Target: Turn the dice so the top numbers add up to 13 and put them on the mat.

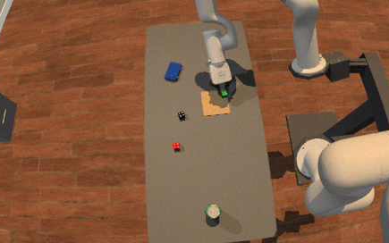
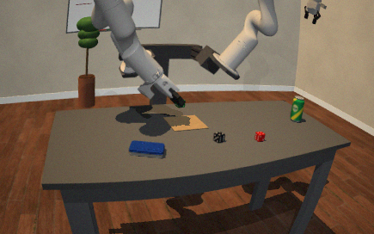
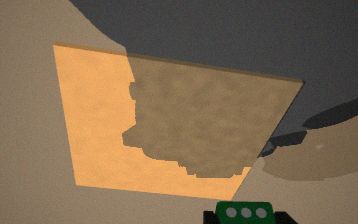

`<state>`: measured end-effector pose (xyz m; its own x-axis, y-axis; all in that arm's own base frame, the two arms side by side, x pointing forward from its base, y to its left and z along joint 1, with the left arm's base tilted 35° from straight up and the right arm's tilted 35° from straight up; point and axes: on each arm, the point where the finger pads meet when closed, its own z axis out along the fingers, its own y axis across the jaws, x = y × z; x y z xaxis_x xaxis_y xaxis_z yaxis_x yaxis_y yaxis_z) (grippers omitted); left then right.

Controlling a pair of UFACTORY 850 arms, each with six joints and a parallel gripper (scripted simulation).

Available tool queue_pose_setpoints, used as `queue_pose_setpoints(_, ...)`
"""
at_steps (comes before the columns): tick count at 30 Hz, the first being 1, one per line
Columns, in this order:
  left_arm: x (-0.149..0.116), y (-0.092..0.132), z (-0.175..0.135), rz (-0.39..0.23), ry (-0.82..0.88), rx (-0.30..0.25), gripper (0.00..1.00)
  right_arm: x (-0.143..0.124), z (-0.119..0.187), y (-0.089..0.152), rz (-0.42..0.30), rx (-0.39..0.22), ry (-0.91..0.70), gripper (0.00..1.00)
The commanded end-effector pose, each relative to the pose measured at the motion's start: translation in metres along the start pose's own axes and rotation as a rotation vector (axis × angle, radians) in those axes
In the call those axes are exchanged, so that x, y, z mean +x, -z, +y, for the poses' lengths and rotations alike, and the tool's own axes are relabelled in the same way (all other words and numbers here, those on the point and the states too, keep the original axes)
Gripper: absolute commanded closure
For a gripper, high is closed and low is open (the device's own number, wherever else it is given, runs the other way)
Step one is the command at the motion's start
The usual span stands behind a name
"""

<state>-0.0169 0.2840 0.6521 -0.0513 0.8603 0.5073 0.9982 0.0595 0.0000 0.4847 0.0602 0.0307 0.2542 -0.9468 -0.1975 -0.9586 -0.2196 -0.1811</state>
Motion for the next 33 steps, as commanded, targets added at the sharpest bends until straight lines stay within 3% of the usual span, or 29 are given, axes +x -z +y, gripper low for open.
queue_pose_setpoints(1, 0.000, 0.001, 0.000, 0.002, 0.000, 0.000, 0.00, 0.003, 0.000, -0.003, -0.001, 0.002, 0.001, 0.72)
queue_pose_setpoints(33, 0.000, 0.001, 0.000, 0.002, 0.000, 0.000, 0.00, 0.031, 0.000, -0.032, -0.001, 0.002, 0.001, 0.72)
